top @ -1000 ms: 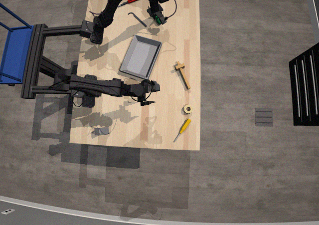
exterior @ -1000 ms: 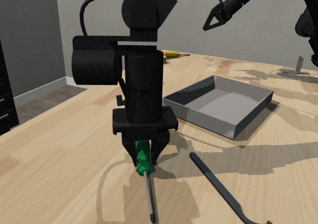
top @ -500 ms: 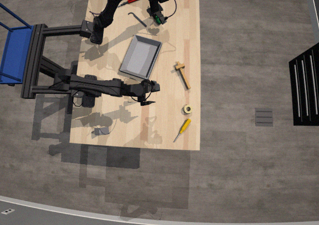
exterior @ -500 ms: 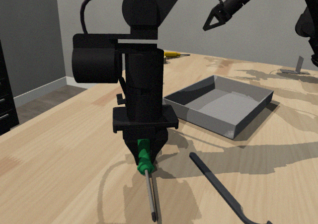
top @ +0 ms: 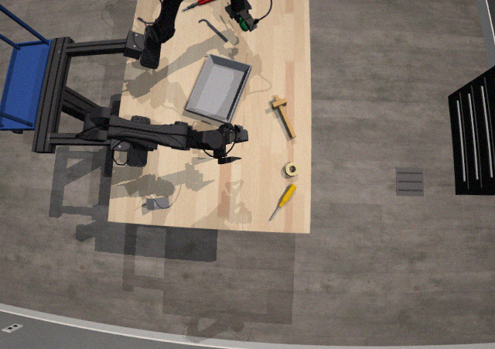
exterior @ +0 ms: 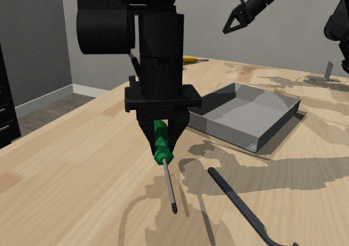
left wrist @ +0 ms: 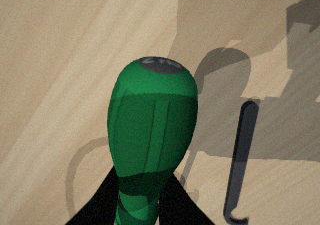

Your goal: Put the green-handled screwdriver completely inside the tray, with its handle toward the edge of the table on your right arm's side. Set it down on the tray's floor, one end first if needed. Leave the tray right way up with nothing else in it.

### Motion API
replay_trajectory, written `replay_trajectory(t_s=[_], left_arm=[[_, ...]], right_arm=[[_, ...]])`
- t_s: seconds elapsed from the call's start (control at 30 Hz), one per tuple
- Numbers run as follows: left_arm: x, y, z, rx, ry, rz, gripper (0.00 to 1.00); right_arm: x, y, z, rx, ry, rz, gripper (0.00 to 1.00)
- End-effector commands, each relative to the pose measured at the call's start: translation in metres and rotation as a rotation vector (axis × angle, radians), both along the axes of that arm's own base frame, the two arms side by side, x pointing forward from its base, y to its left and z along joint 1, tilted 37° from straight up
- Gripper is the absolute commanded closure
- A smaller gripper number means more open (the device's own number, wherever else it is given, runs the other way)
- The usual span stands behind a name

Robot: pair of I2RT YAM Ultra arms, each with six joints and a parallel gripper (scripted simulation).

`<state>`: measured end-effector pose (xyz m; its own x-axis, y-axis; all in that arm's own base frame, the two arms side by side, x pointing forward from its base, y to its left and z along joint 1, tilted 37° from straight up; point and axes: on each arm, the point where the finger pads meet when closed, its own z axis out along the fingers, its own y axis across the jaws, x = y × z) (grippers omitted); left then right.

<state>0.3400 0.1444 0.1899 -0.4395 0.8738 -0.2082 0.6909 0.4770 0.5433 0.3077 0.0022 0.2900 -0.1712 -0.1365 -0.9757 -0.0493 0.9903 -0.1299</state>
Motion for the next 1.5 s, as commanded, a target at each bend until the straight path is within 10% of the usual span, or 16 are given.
replay_trajectory(t_s=[0.0, 0.7, 1.47], left_arm=[[-0.013, -0.006, 0.017, -0.014, 0.001, -0.015, 0.82], [-0.046, -0.135, -0.004, 0.238, 0.020, -0.221, 0.82], [-0.073, -0.290, -0.042, 0.440, 0.070, -0.551, 0.82]], right_arm=[[0.000, 0.003, 0.009, -0.018, -0.025, 0.005, 0.00], [-0.108, 0.140, 0.088, -0.285, 0.078, 0.640, 0.00], [-0.211, 0.132, 0.057, -0.629, 0.212, 1.058, 0.00]])
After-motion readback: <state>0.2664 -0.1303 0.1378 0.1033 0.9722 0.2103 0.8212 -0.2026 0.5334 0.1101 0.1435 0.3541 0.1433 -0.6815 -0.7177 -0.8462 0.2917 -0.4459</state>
